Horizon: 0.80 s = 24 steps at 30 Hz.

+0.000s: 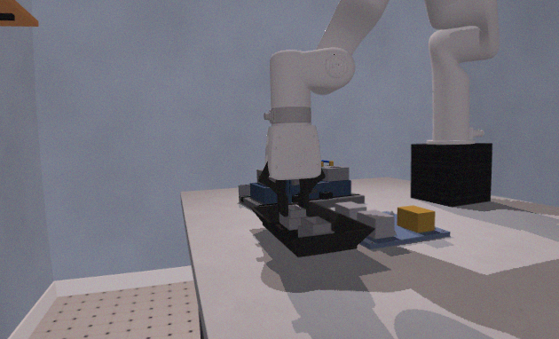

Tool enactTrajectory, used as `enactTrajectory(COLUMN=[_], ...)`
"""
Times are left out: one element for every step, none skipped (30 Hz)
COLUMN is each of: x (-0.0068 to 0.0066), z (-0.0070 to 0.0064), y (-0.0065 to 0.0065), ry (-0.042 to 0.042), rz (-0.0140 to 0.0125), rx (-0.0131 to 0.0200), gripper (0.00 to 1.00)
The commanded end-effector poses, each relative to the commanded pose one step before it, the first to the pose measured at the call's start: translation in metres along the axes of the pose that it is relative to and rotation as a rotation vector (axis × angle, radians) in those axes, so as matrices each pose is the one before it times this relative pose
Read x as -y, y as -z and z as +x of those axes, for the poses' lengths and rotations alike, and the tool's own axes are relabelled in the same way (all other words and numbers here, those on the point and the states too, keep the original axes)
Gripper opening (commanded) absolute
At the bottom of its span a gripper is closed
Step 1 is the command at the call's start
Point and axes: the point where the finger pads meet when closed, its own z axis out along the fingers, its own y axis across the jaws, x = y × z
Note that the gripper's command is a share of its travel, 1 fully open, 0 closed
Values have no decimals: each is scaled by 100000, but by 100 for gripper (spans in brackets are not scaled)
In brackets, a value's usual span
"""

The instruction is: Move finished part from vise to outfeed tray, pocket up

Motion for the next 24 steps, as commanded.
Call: enactTrajectory(x=[197, 0, 0, 0, 0, 0, 0, 0, 0, 0, 0, 0, 0, 0, 0, 0, 0, 0, 0, 0, 0, 0, 0, 0], z=[-28, 0, 0, 0, 0, 0, 0, 0, 0, 0, 0, 0, 0, 0, 0, 0, 0, 0, 0, 0, 0, 0, 0, 0], y=[165, 0, 0, 0, 0, 0, 0, 0, 0, 0, 0, 0, 0, 0, 0, 0, 0, 0, 0, 0, 0, 0, 0, 0], ry=[-22, 0, 0, 0, 0, 0, 0, 0, 0, 0, 0, 0, 0, 0, 0, 0, 0, 0, 0, 0, 0, 0, 0, 0], rz=[456, 0, 0, 0, 0, 0, 0, 0, 0, 0, 0, 0, 0, 0, 0, 0, 0, 0, 0, 0, 0, 0, 0, 0], rx=[107, 0, 0, 0, 0, 0, 0, 0, 0, 0, 0, 0, 0, 0, 0, 0, 0, 0, 0, 0, 0, 0, 0, 0], gripper=[0, 0, 0, 0, 0, 0, 0, 0, 0, 0, 0, 69, 69, 69, 69, 69, 69, 69, 69, 69, 69, 69, 69, 69])
